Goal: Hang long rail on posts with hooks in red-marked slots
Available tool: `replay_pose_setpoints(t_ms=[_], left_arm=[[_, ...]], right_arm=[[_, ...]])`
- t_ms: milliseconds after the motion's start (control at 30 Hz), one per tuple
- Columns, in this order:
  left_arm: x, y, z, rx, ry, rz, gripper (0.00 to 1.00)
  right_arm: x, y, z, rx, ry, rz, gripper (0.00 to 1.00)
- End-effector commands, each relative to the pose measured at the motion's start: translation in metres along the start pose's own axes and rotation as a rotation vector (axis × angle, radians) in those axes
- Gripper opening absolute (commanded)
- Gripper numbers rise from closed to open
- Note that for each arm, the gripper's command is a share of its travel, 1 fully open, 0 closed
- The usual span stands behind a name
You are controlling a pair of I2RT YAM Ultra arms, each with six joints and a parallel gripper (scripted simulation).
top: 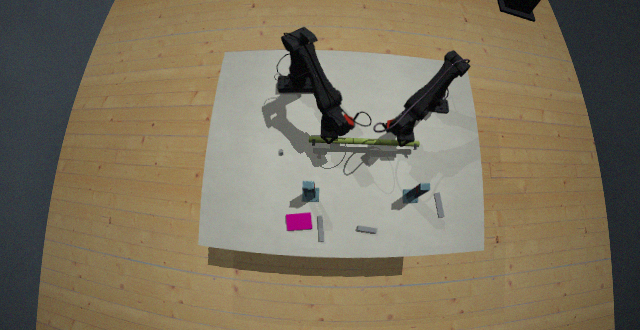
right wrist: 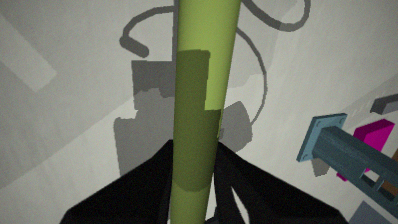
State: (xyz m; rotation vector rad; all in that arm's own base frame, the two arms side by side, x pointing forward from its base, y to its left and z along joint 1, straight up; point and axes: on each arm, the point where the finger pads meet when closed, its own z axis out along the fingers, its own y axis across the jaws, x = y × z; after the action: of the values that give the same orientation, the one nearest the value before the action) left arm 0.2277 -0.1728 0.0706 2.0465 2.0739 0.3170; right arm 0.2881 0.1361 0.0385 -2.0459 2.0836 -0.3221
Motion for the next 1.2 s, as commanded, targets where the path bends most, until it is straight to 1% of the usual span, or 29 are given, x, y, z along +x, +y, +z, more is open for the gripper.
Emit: replay_pose_setpoints(t_ms=[0,100,167,367,667,733,833,1167], left_arm=[[-0.001,0.023,-0.014,-0.17,-0.003,-0.013,0.19],[-0.001,0.03,-0.019,-0.216,-0.003,-0.014,0.19],[-0.001,0.03,-0.019,-0.216,-0.003,-0.014,0.19],[-0.001,0.044,-0.026,-0.27,-0.004,-0.015,0.19],[-0.003,0.077,-0.035,-0.284,-0.009,-0.017,0.19],[-0.003,0.077,-0.035,-0.284,-0.009,-0.017,0.19],[-0.003,0.088,-0.038,-0.287,-0.009,-0.018,0.19],[-0.005,0.124,-0.044,-0.27,-0.006,-0.014,0.19]], right_arm=[[-0.003,-0.028,-0.016,0.181,-0.006,0.013,0.19],[-0.003,-0.035,-0.021,0.227,-0.006,0.013,0.19],[-0.003,-0.035,-0.021,0.227,-0.006,0.013,0.19],[-0.002,-0.05,-0.028,0.282,-0.006,0.014,0.19],[0.0,-0.083,-0.038,0.297,-0.007,0.014,0.19],[0.0,-0.083,-0.038,0.297,-0.007,0.014,0.19],[0.001,-0.094,-0.041,0.3,-0.006,0.014,0.19],[0.003,-0.129,-0.047,0.284,-0.005,0.016,0.19]])
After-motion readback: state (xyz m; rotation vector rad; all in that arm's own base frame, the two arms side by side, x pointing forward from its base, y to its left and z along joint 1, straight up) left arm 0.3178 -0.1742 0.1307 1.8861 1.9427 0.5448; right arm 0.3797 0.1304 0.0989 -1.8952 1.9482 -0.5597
